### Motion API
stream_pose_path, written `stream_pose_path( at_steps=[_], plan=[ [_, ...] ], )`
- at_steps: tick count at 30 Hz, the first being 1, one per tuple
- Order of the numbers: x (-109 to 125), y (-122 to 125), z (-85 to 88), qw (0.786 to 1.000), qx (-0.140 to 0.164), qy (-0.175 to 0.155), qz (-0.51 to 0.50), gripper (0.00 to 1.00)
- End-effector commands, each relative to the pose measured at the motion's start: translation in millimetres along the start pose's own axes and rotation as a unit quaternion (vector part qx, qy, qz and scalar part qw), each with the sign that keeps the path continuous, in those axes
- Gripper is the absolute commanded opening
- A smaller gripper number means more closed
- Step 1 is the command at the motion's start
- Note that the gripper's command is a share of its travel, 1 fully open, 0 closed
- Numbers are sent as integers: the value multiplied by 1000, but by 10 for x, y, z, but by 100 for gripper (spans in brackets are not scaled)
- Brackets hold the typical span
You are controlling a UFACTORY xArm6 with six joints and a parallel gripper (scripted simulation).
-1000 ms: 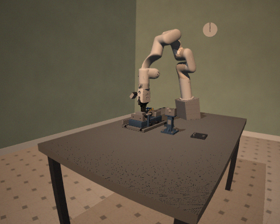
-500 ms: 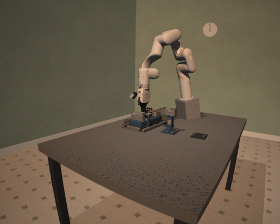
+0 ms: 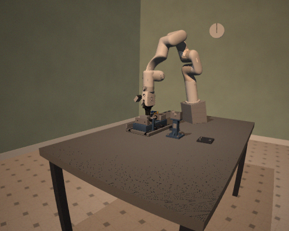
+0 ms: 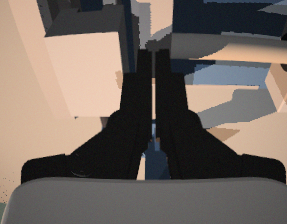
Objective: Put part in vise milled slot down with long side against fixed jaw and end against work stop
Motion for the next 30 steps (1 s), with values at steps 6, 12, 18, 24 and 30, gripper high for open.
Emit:
stream_pose_path(
  at_steps=[6,12,18,24,30],
  plan=[
    [-1,-17,12,1000,-2,0,0,0],
    [0,-25,12,1000,-2,0,0,0],
    [1,-32,12,1000,-2,0,0,0],
    [3,-46,12,1000,-2,0,0,0],
    [5,-62,12,1000,-2,0,0,0]
  ],
)
Point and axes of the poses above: the point where the finger pads meet when closed, its own z axis back along the fingers, its own y axis across the jaws, x = y × z, the point moved 4 cm from there along z, back along the fingers, and after that the axes turned 8 degrees about -z, right-handed, at the moved point
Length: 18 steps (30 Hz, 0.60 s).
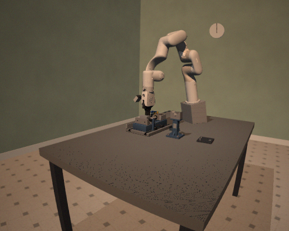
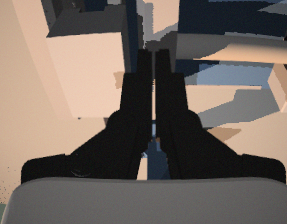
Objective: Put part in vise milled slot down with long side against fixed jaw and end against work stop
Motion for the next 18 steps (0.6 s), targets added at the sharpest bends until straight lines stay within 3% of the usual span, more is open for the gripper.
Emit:
stream_pose_path(
  at_steps=[1,18],
  plan=[
    [1,-35,18,1000,-4,0,0,0],
    [7,-79,18,1000,-4,0,0,0]
  ],
)
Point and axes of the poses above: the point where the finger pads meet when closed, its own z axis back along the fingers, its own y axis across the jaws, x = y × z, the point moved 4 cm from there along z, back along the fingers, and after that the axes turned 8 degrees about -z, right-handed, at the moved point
